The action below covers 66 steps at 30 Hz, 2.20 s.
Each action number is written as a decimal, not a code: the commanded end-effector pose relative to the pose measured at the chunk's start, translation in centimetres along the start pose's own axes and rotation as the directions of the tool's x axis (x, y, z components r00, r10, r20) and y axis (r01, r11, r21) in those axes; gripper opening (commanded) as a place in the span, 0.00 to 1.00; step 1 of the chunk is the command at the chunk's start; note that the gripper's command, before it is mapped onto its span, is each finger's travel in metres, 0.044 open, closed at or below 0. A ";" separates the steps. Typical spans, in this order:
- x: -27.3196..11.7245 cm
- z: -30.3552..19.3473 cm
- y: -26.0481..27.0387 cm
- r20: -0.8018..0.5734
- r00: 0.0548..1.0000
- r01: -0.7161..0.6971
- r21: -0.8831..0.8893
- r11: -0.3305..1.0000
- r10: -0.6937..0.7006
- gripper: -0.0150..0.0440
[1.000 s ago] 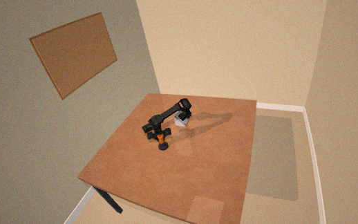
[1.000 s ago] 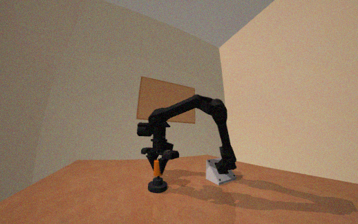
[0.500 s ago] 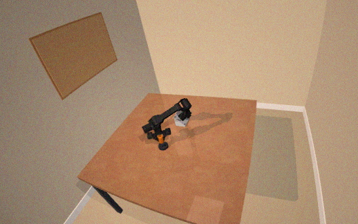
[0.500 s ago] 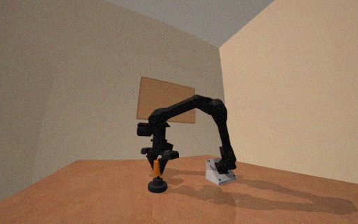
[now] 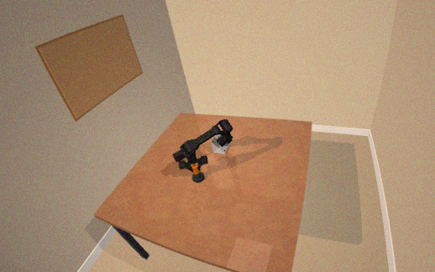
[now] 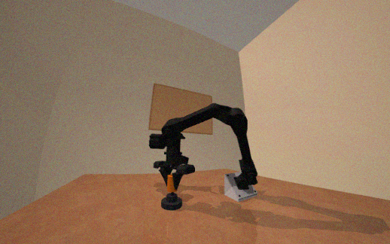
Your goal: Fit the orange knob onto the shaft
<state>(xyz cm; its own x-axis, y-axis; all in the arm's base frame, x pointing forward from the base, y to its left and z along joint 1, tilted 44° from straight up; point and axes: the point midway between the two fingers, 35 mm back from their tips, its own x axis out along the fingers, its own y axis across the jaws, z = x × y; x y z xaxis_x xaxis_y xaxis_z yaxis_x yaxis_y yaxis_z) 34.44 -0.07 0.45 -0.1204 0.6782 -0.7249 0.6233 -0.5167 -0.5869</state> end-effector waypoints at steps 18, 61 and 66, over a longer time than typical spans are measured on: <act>-0.1 0.1 0.1 -0.001 1.000 -0.001 0.211 0.978 0.002 0.25; 0.1 0.0 0.1 -0.001 1.000 -0.001 0.409 0.912 0.002 0.25; 0.1 -0.1 0.1 -0.001 1.000 -0.001 0.409 0.912 0.002 0.25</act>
<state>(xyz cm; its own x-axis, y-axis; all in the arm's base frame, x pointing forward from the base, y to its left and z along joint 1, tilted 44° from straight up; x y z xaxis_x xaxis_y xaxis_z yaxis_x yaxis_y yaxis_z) 34.48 -0.04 0.37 -0.1215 0.6777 -0.7253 0.2561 -0.6845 -0.6825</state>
